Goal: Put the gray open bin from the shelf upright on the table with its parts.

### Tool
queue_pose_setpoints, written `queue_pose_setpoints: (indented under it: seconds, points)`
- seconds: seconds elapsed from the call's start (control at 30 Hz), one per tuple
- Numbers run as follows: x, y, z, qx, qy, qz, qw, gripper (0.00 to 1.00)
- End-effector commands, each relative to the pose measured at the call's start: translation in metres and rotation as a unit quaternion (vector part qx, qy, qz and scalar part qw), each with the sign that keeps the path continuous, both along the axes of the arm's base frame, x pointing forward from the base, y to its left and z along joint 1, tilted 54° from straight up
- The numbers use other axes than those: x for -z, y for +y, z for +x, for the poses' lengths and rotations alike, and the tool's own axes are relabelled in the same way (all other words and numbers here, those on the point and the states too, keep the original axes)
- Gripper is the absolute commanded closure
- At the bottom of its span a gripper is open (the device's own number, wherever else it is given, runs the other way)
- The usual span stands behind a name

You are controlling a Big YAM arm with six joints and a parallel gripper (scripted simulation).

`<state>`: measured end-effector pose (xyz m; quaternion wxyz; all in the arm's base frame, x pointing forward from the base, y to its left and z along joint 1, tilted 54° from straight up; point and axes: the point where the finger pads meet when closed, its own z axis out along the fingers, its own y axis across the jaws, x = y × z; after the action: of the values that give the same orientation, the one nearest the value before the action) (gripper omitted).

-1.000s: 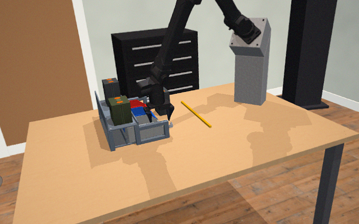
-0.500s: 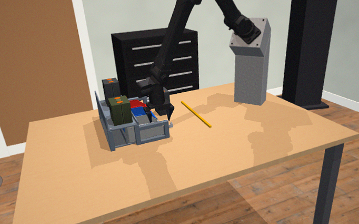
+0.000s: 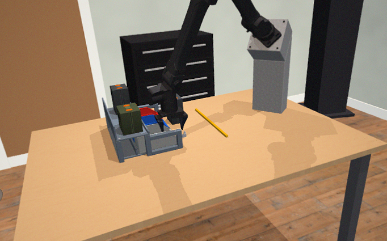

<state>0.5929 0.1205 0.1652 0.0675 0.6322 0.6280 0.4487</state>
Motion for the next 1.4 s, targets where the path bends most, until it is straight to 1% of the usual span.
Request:
queue_pose_setpoints:
  seconds: [0.0,1.37]
  points:
    - [-0.0040,0.0065,-0.0020,-0.002,-0.007,0.002,1.000,0.10]
    - [-0.0084,0.0067,-0.0017,-0.003,-0.012,0.002,1.000,0.10]
